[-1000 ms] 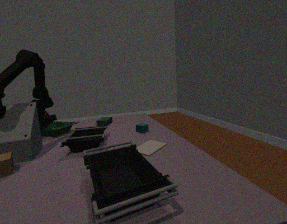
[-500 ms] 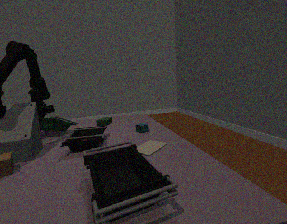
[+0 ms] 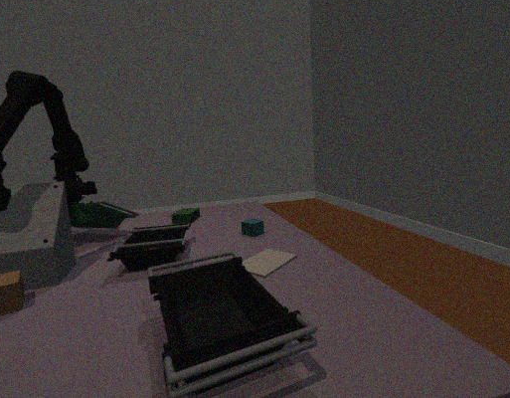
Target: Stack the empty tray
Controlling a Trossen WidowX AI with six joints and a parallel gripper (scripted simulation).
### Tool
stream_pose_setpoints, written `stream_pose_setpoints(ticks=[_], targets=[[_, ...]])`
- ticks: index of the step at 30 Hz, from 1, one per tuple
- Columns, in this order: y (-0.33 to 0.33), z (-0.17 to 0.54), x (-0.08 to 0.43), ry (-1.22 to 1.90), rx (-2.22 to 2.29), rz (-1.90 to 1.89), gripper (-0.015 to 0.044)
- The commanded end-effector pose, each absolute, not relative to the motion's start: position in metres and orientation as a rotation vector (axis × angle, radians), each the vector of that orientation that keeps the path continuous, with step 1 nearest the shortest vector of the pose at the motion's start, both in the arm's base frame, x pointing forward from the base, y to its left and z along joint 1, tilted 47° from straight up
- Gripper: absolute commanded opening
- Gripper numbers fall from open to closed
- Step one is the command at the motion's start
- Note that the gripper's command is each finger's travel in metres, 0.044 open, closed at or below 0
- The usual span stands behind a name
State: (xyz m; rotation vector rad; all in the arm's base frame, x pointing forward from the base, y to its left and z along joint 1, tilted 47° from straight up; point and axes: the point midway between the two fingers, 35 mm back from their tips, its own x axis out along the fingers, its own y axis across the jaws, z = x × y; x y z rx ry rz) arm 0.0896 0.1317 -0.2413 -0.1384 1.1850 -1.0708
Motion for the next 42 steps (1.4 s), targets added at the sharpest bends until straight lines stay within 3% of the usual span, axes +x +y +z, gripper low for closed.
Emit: stream_pose_setpoints(ticks=[1, 18, 42], targets=[[0.16, -0.24, 0.096, 1.188, -0.105, -1.044, 0.0], [0.235, -0.213, 0.108, 1.19, -0.103, -1.042, 0.0], [0.235, -0.212, 0.108, 1.19, -0.103, -1.042, 0.0]])
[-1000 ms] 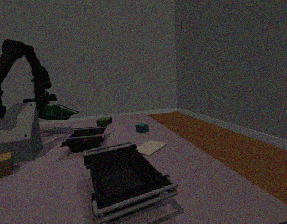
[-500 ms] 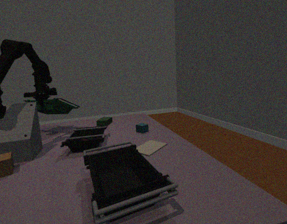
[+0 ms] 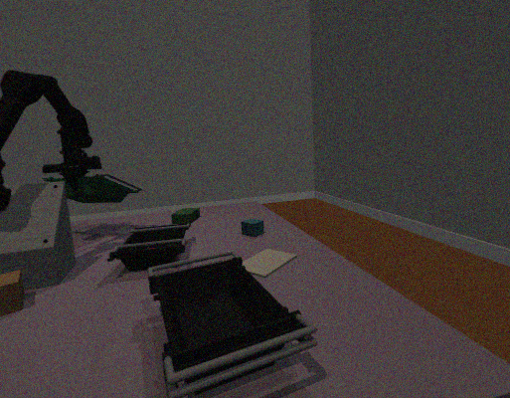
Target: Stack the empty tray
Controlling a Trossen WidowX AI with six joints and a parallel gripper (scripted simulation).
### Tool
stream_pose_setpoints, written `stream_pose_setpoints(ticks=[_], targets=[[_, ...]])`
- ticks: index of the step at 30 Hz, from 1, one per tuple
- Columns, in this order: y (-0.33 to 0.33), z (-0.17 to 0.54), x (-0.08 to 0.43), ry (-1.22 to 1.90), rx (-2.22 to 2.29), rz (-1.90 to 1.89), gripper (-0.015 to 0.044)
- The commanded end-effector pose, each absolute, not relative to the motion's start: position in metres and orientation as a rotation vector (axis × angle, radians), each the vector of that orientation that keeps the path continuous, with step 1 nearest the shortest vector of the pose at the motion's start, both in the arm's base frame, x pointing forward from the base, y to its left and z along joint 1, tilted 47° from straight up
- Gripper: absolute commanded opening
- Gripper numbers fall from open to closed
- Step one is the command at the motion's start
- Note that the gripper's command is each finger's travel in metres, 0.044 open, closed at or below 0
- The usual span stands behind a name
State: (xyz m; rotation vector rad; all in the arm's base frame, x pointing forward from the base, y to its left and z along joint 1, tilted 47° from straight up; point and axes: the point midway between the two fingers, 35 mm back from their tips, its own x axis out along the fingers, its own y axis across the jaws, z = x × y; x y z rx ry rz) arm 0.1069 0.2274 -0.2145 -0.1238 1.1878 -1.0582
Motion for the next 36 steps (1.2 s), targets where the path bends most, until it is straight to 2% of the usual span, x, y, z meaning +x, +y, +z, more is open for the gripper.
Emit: stream_pose_setpoints(ticks=[1, 7, 36], targets=[[0.235, -0.212, 0.108, 1.19, -0.103, -1.042, 0.0], [0.235, -0.208, 0.115, 1.184, -0.084, -1.05, 0.0], [0.195, -0.128, 0.235, 1.005, 0.261, -1.215, 0.0]])
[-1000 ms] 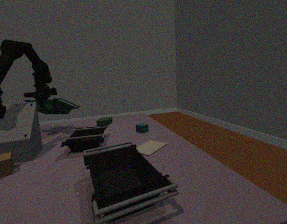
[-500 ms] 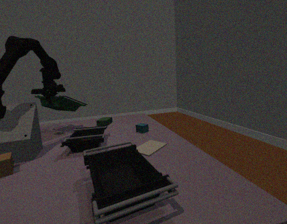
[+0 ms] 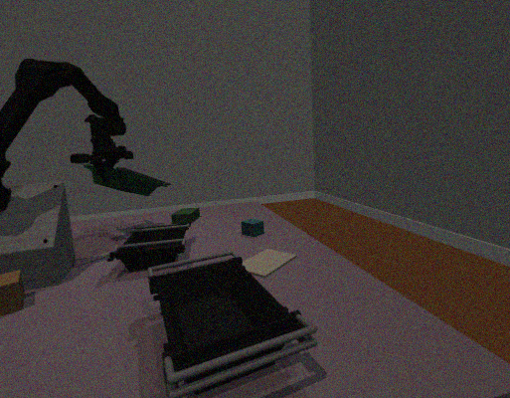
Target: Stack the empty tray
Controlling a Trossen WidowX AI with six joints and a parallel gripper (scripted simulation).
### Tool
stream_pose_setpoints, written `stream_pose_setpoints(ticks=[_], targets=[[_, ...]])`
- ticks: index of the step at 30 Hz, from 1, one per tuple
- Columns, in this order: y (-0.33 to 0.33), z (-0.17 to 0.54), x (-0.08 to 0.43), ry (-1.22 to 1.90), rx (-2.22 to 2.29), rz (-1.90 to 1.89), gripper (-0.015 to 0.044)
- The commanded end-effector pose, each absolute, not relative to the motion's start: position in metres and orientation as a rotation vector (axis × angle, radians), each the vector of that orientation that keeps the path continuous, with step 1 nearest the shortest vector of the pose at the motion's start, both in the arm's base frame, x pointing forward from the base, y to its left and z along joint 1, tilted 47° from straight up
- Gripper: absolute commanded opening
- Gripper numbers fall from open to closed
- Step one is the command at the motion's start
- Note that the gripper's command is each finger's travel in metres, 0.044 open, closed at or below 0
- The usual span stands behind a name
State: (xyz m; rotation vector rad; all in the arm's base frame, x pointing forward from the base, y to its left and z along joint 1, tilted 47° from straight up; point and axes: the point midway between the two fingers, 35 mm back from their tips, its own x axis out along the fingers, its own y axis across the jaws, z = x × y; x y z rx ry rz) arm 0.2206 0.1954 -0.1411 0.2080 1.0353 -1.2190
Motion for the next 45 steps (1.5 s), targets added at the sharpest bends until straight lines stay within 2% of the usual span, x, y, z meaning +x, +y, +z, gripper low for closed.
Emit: stream_pose_setpoints(ticks=[1, 24, 45], targets=[[0.193, -0.125, 0.238, 0.997, 0.272, -1.221, 0.0], [0.113, -0.056, 0.307, 0.778, 0.512, -1.375, 0.0], [0.019, 0.008, 0.335, 0.523, 0.692, -1.527, 0.0]])
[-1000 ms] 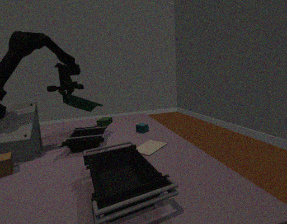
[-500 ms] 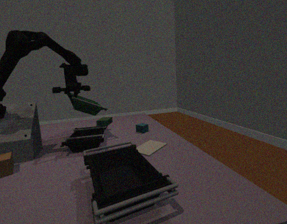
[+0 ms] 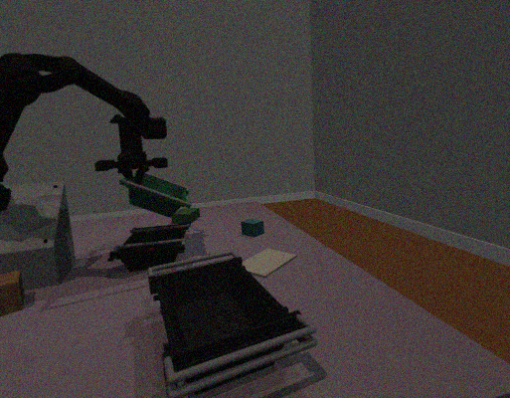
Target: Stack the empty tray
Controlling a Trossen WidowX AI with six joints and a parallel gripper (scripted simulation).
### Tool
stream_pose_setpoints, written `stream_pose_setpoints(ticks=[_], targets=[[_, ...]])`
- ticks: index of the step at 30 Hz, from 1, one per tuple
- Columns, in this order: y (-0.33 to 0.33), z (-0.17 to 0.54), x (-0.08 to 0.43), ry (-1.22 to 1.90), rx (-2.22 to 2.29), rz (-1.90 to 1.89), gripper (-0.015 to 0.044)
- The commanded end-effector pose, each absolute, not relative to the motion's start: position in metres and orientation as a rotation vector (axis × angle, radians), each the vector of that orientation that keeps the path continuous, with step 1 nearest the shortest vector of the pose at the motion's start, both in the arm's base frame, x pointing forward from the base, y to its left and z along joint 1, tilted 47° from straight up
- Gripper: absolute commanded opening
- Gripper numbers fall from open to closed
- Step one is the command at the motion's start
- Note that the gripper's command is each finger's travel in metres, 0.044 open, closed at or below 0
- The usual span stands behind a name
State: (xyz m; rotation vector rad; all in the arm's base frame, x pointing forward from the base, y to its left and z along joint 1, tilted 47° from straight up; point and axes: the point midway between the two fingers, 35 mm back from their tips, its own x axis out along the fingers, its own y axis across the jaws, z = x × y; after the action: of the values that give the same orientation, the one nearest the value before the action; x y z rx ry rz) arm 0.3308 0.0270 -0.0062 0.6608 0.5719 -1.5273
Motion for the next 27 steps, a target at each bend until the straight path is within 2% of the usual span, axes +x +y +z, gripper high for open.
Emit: stream_pose_setpoints(ticks=[1, 27], targets=[[0.0139, 0.0106, 0.3355, 0.509, 0.7, -1.534, 0.0], [0.0067, 0.0151, 0.3358, 0.489, 0.711, -1.545, 0.0]])
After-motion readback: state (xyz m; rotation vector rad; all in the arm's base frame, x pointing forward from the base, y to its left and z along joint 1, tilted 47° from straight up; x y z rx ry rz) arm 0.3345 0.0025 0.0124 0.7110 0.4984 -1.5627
